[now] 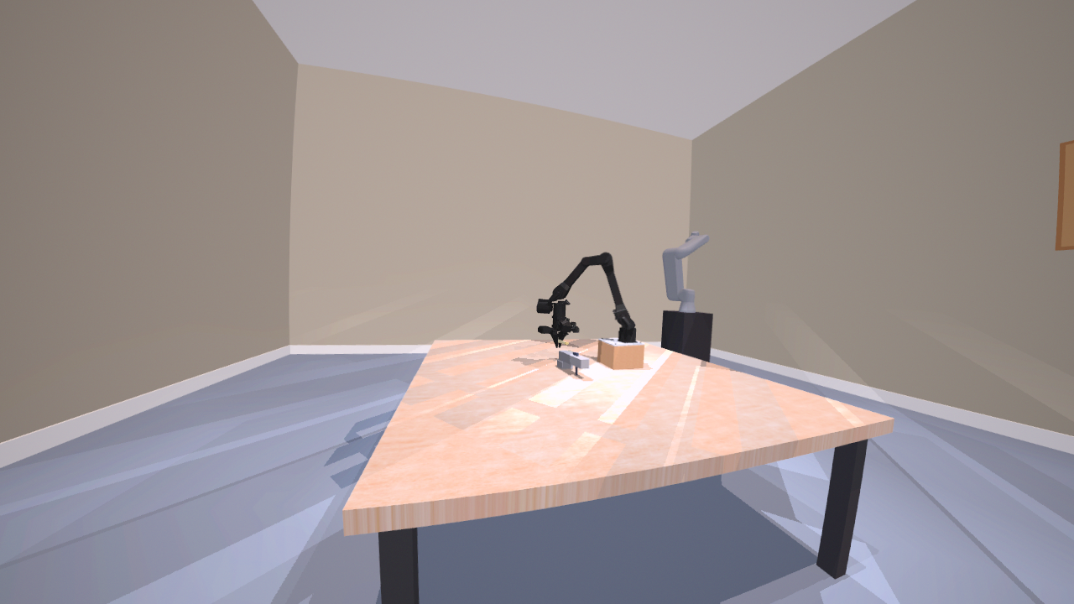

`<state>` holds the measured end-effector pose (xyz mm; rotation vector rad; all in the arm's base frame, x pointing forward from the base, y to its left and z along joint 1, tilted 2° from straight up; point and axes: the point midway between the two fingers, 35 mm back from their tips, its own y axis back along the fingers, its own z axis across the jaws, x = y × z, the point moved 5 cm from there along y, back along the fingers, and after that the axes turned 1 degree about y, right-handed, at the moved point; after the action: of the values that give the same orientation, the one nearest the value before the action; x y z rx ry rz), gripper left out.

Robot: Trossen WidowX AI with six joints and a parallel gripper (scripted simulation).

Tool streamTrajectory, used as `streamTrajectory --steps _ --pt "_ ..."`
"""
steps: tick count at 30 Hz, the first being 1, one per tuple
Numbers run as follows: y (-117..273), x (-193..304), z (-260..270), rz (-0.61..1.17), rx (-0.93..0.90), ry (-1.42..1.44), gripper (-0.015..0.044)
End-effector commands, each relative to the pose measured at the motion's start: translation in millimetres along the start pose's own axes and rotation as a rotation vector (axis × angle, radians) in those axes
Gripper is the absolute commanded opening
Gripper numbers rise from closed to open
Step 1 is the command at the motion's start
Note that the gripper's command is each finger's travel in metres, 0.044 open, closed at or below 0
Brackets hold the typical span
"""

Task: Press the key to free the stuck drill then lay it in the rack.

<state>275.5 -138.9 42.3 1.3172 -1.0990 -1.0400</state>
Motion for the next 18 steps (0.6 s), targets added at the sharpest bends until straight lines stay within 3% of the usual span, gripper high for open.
streamTrajectory --steps 1,18 --pt "1 1 8 -0.001 0.007 0.004 0.0000" --pt "4 5 36 0.000 0.005 0.004 0.0000"
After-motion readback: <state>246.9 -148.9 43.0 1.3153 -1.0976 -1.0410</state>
